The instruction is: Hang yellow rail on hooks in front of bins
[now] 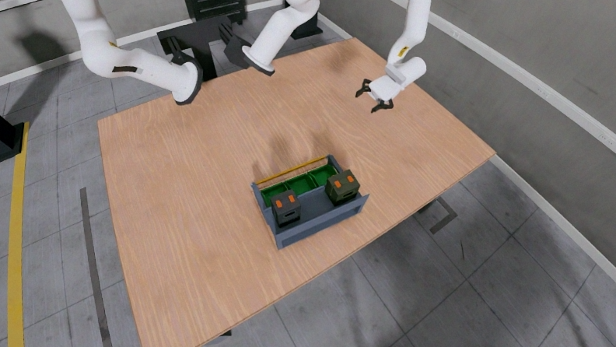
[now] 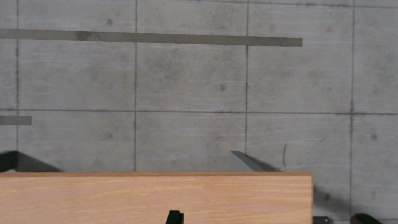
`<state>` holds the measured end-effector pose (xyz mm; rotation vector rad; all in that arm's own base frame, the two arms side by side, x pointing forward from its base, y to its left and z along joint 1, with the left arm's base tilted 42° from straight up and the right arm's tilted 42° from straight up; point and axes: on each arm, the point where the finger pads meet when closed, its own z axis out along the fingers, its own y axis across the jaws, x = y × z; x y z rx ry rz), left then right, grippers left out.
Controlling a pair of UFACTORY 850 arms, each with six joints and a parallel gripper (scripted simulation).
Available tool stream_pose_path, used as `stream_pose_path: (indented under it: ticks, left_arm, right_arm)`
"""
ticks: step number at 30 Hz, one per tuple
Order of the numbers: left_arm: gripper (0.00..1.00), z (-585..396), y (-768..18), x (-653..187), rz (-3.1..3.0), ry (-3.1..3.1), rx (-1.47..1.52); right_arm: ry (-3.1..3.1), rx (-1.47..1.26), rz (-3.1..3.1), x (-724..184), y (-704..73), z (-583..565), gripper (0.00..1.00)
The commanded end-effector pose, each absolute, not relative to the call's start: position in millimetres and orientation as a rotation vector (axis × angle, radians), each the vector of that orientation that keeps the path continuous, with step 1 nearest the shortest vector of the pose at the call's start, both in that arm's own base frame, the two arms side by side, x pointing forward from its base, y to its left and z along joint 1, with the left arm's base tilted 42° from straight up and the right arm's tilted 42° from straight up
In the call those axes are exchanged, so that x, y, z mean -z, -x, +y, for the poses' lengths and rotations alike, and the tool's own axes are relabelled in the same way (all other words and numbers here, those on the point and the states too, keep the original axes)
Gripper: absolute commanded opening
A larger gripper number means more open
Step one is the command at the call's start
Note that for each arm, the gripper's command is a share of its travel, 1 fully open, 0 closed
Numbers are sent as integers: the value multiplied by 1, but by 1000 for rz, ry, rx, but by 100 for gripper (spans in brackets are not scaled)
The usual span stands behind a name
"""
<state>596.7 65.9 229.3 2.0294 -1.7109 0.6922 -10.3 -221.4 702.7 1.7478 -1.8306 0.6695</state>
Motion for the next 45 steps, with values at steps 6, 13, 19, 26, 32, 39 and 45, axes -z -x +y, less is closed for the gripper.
stream_pose_path:
  ticks: [6,13,19,26,32,39,45]
  left_arm:
    - [100,50,-589,-227,-1472,-2242,-436]
    - [100,36,-583,-227,-1192,-2484,-215]
    - [100,27,-583,-229,-995,-2641,-127]
    - [100,15,-588,-237,-667,-2853,-47]
    - [100,2,-598,-248,-365,-2993,-64]
    - [100,4,-596,-160,-547,-3175,127]
    - [100,5,-592,-93,-851,-3209,280]
  right_arm:
    - [-1747,-671,-1829,-704,10,-221,100]
    - [-1747,-671,-1829,-704,10,-221,100]
    - [-1747,-671,-1829,-704,10,-221,100]
    - [-1747,-671,-1829,-704,10,-221,100]
    - [-1747,-671,-1829,-704,10,-221,100]
    - [-1747,-671,-1829,-704,10,-221,100]
    - [-1747,-671,-1829,-704,10,-221,100]
